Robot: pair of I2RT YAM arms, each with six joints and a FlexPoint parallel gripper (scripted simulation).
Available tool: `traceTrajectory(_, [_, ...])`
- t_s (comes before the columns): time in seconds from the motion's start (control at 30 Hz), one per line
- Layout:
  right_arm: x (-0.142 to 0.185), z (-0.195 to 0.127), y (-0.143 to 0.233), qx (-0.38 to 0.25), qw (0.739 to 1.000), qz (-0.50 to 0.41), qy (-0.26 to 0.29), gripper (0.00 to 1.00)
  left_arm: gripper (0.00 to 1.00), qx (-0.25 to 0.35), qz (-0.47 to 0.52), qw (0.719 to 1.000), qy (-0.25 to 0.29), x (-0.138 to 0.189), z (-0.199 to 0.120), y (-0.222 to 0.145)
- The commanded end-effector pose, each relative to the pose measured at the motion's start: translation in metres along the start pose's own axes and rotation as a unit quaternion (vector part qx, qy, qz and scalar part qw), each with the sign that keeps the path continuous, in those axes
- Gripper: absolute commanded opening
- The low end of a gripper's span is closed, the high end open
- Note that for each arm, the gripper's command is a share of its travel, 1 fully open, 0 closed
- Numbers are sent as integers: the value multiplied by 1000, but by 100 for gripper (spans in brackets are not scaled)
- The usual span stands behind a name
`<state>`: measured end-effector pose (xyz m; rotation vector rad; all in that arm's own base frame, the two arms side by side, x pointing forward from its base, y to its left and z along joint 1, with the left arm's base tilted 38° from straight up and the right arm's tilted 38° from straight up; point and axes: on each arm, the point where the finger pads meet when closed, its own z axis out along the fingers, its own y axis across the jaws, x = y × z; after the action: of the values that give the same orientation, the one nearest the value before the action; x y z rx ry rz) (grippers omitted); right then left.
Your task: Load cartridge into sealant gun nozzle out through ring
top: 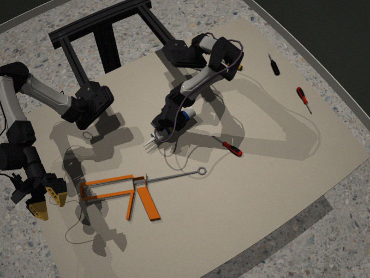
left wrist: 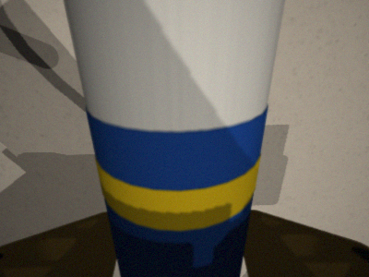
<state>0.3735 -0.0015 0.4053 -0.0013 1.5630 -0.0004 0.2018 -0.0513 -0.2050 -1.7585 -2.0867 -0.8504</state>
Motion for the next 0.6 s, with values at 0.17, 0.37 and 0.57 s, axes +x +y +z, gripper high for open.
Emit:
traceTrajectory(0.17, [3,1,-2,5,1000,3,5,91,3,-13,1,1000,-8,-5,10,7])
traceTrajectory(0.37, [3,1,-2,5,1000,3,5,91,3,-10,-2,1000,-6,-5,23,8])
traceTrajectory(0.57, [3,1,-2,5,1000,3,5,91,3,-11,-2,1000,-7,-6,33,9])
